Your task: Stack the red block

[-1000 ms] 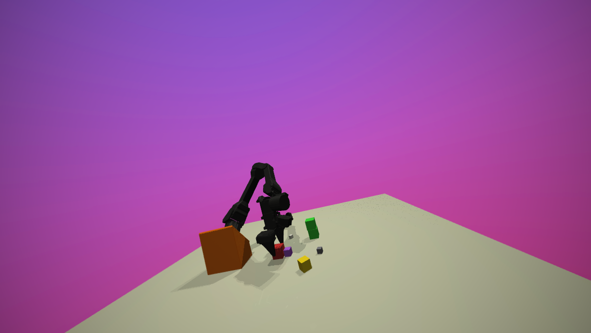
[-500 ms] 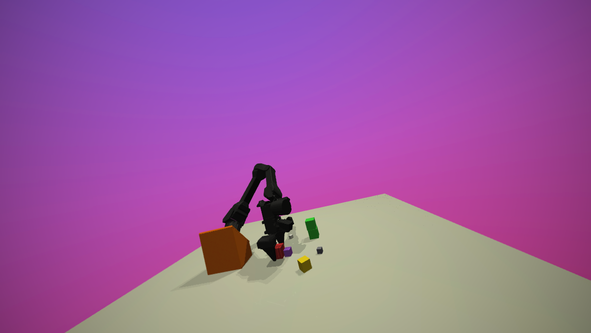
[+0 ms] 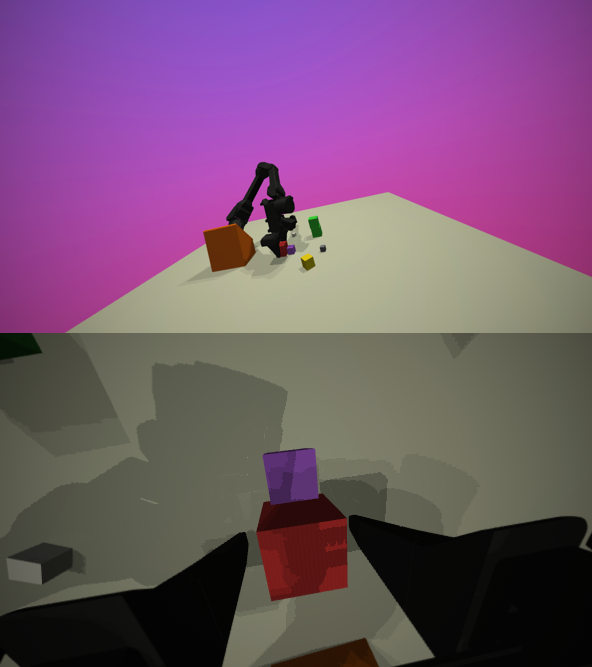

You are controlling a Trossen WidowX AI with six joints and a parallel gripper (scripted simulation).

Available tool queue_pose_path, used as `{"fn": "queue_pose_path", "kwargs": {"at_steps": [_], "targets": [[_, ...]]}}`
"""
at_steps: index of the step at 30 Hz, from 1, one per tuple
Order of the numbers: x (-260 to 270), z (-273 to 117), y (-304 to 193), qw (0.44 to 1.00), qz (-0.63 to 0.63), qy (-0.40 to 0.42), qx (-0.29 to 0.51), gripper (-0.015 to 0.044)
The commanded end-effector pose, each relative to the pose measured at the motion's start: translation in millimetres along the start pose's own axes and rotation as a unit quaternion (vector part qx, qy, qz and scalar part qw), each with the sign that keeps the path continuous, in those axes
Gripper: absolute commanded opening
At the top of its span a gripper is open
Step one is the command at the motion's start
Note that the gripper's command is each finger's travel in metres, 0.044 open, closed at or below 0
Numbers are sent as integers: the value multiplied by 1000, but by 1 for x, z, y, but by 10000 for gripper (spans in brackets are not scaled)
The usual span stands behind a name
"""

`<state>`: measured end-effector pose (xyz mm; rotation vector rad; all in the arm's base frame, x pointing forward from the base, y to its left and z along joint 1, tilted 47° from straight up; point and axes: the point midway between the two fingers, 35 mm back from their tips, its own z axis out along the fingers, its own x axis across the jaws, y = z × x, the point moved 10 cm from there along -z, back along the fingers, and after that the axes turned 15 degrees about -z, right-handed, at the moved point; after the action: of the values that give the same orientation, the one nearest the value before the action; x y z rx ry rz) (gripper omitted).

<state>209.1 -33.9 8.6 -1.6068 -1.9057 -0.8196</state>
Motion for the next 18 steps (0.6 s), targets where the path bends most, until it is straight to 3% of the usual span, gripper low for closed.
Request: {"fn": "queue_pose_path", "kwargs": {"at_steps": [1,4,12,16,18], "targets": [[0,0,0,1000,3,1,-1,256],[0,0,0,1000,3,1,-1,177],[0,0,0,1000,3,1,-1,124],[0,-8,0,1000,3,1,-1,19],[0,-15,0,1000,3,0,-1,0]]}}
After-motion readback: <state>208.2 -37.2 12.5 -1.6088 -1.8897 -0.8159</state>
